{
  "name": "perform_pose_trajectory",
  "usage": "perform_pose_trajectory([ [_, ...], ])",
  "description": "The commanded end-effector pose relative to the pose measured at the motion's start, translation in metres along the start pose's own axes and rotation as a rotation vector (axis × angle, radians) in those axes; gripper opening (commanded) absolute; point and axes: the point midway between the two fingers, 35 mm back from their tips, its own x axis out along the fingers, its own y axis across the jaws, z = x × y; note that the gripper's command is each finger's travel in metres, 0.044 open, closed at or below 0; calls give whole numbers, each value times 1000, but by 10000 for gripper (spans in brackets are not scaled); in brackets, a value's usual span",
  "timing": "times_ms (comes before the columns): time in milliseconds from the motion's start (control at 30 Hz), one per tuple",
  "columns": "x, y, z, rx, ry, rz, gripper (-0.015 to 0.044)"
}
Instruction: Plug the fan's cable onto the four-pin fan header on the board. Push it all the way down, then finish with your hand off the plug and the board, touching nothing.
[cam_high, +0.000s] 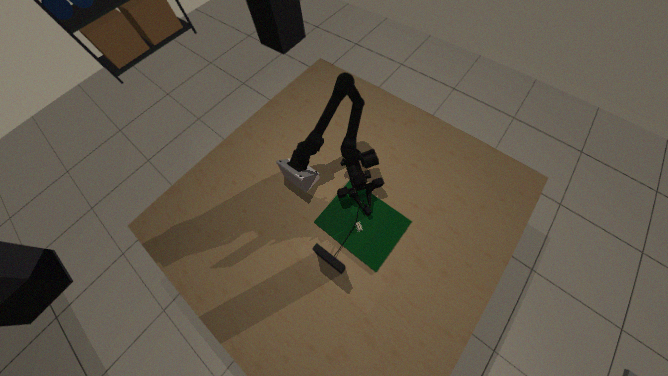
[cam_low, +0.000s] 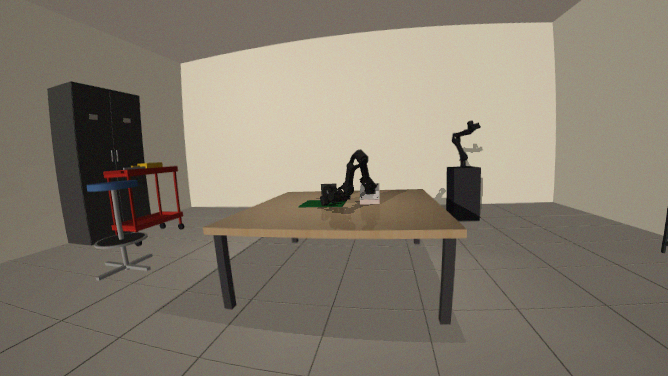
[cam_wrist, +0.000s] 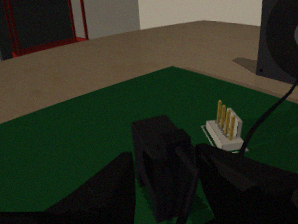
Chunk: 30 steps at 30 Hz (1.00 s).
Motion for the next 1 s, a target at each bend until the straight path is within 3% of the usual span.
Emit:
perform_pose_trajectory([
  [0,0,0,0,0,0,0,140],
  [567,0,0,0,0,0,0,140],
  [967,-33,8,10,3,5,-5,140],
])
